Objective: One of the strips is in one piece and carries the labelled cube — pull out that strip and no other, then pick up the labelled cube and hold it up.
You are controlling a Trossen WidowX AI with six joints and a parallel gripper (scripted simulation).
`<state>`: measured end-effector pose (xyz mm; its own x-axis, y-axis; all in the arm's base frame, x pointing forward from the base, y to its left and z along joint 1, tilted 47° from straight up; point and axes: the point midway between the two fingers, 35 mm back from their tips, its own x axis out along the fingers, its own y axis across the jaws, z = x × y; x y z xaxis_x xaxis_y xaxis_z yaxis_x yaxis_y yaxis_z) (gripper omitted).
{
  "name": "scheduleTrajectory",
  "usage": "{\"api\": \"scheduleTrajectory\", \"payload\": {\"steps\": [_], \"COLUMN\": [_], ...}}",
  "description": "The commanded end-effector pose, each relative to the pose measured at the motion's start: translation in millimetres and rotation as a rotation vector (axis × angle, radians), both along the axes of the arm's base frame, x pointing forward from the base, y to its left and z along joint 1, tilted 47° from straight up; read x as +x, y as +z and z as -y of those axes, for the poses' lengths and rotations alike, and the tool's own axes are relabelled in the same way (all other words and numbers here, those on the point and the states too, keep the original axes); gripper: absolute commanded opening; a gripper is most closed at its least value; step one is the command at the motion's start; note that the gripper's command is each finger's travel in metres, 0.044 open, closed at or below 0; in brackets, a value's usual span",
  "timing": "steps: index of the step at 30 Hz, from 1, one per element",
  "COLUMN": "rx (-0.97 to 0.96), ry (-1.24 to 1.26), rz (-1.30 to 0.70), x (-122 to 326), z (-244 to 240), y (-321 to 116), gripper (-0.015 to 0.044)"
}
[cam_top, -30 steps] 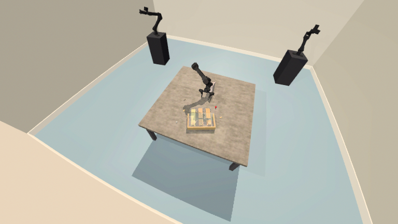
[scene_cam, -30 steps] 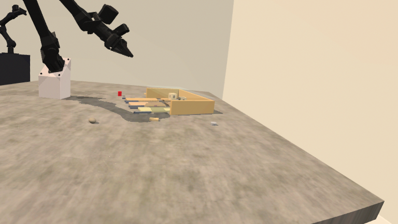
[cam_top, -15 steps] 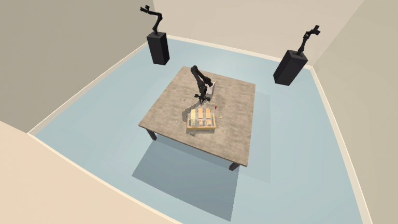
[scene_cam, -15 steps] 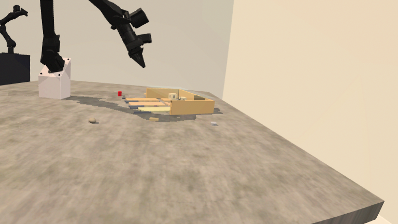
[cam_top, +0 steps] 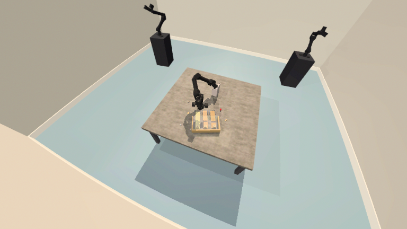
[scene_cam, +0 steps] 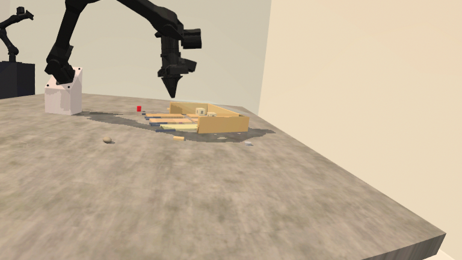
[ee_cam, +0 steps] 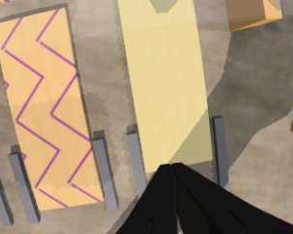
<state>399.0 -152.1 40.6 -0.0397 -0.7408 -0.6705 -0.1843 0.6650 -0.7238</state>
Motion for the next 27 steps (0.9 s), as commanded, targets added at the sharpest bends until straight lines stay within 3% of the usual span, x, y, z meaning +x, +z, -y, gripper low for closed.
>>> {"api": "scheduleTrajectory", "payload": {"steps": [1, 27], "rx": [0.046, 0.046], "ry": [-0.076, -0.076], "rz": [-0.139, -0.139], "x": [-4.0, -7.8], "z": [34.4, 55.0], "y": [6.7, -15.1], "gripper": [0.0, 0.0]}}
